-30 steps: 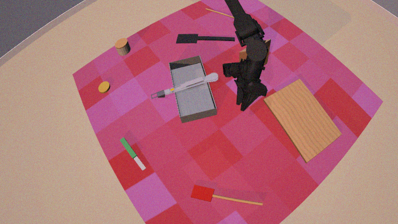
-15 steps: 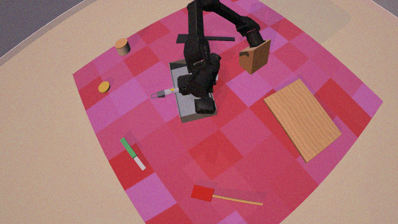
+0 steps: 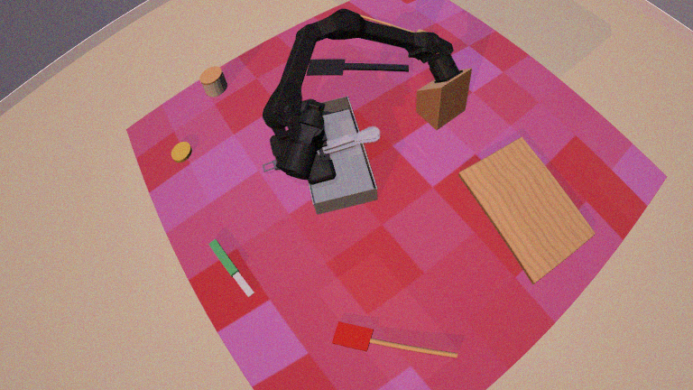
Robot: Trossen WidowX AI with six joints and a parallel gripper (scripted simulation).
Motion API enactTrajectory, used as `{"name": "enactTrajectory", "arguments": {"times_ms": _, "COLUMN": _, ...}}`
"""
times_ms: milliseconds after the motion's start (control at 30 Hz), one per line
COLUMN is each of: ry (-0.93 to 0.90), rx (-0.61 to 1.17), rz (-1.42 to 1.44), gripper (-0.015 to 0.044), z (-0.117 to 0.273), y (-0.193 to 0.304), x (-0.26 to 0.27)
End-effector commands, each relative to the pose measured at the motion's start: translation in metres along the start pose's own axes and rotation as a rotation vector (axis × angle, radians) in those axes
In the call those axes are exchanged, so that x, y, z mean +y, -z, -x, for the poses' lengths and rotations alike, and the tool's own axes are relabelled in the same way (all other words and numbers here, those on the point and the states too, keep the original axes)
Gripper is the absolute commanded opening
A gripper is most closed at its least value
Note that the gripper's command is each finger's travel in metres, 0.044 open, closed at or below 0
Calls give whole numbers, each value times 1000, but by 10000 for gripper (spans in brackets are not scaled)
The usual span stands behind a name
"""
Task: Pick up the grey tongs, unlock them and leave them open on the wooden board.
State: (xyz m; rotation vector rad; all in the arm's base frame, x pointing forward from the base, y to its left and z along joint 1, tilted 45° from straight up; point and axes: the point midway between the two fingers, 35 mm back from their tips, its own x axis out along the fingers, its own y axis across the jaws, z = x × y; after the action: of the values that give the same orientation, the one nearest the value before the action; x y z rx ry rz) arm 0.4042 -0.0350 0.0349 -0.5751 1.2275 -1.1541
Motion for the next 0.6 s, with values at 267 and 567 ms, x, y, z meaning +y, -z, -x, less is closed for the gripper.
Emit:
{"name": "enactTrajectory", "arguments": {"times_ms": 267, "ry": 23, "rx": 2, "rz": 41, "gripper": 260, "z": 0, "y": 1, "x": 0}}
{"name": "enactTrajectory", "arguments": {"times_ms": 567, "ry": 41, "rx": 2, "rz": 40, "gripper": 260, "z": -12, "y": -1, "x": 0}}
